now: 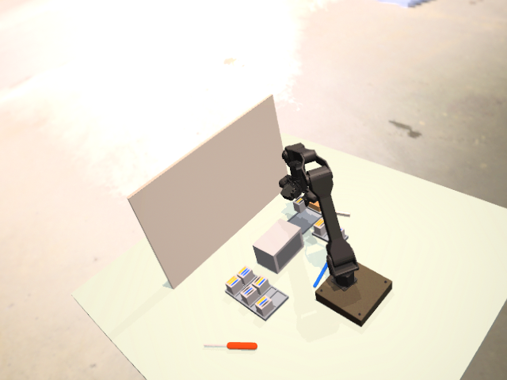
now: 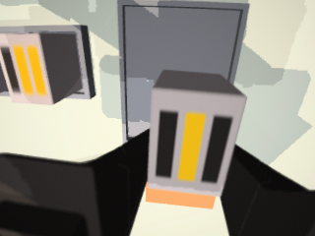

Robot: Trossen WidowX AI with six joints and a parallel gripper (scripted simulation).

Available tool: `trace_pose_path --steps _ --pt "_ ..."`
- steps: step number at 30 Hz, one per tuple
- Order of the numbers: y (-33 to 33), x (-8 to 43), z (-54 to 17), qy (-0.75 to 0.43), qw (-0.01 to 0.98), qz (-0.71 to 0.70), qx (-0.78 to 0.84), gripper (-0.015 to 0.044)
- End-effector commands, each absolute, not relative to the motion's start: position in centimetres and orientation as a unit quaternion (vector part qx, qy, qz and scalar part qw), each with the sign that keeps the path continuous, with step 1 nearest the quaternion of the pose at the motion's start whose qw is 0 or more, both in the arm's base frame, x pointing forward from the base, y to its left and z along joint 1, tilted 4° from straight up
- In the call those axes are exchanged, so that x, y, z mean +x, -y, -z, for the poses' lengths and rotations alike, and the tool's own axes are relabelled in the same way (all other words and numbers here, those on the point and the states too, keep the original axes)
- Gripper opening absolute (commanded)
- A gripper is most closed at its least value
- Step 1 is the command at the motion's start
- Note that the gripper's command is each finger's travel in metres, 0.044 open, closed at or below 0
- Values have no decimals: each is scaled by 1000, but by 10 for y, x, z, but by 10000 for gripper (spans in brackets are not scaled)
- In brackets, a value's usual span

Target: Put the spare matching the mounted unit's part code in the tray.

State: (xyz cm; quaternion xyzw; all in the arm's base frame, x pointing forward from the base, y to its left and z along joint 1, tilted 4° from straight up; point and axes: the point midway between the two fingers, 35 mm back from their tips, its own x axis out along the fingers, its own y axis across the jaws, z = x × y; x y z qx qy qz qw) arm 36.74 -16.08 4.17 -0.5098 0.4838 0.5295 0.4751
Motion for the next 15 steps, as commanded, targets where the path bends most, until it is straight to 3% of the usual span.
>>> trace_pose_path --steps 1,15 --pt "161 365 -37 -484 472 -532 -509 0" --pt "160 364 -27 -484 472 -532 -509 0"
